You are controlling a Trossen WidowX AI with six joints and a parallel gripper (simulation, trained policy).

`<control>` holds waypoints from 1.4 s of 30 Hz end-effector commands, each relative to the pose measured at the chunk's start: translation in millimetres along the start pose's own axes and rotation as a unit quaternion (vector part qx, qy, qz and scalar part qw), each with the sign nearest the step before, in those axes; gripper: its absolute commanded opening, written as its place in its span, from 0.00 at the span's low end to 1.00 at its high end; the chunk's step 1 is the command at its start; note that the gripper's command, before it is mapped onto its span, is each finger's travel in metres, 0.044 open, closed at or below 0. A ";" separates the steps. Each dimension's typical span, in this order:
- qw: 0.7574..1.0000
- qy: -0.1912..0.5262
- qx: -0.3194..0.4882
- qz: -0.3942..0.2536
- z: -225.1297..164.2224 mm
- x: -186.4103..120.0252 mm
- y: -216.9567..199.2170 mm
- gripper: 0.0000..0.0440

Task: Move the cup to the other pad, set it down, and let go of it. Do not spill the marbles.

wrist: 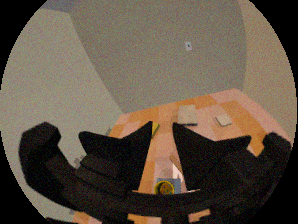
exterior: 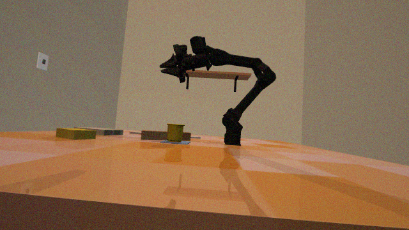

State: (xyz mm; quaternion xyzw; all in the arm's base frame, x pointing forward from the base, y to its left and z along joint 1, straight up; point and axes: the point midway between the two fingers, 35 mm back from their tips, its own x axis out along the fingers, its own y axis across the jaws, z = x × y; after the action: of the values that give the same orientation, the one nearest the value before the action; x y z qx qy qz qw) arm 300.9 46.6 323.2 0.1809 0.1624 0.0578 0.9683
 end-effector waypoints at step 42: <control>0.903 0.259 0.320 -0.123 -45.0 2.2 47.2 0.37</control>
State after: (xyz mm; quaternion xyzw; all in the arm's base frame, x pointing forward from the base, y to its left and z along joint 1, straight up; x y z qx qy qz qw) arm 285.7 100.9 305.2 0.4267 0.4173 -0.0532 0.8006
